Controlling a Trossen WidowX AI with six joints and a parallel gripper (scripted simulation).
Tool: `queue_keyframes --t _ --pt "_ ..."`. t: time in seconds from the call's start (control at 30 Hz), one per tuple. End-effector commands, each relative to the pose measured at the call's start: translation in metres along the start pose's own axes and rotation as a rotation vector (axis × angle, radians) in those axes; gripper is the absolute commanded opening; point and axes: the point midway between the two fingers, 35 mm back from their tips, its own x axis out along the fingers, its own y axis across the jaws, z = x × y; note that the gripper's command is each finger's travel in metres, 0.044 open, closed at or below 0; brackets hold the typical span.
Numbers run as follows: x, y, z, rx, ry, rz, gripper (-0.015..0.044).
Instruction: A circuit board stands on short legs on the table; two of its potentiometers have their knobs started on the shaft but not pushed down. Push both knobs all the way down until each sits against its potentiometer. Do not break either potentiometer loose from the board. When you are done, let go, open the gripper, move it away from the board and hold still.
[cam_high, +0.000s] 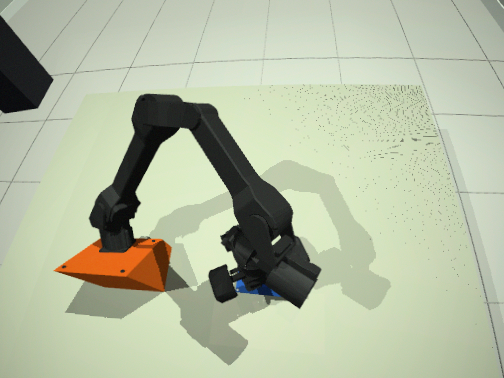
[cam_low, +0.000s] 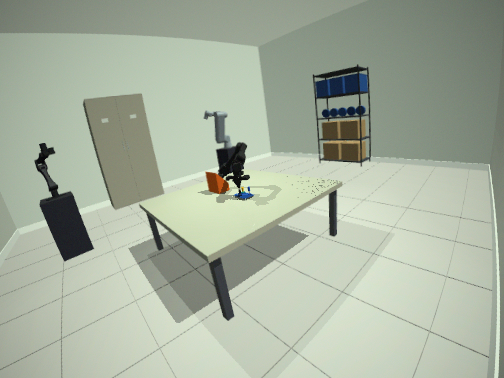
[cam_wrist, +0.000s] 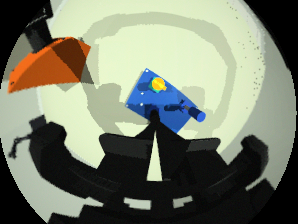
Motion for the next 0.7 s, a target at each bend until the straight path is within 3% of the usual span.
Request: queue_keyframes --t 0.0,0.27,0.5,0.67 --pt "0.001 0.000 0.000 0.000 -0.001 0.002 0.0053" --pt "-0.002 0.006 0.005 0.000 0.000 0.002 0.0263" --pt "-0.023 0.075 0.058 -0.001 0.003 0.007 0.0440" --pt "-0.024 0.099 0.079 -0.003 0.000 0.008 0.0440"
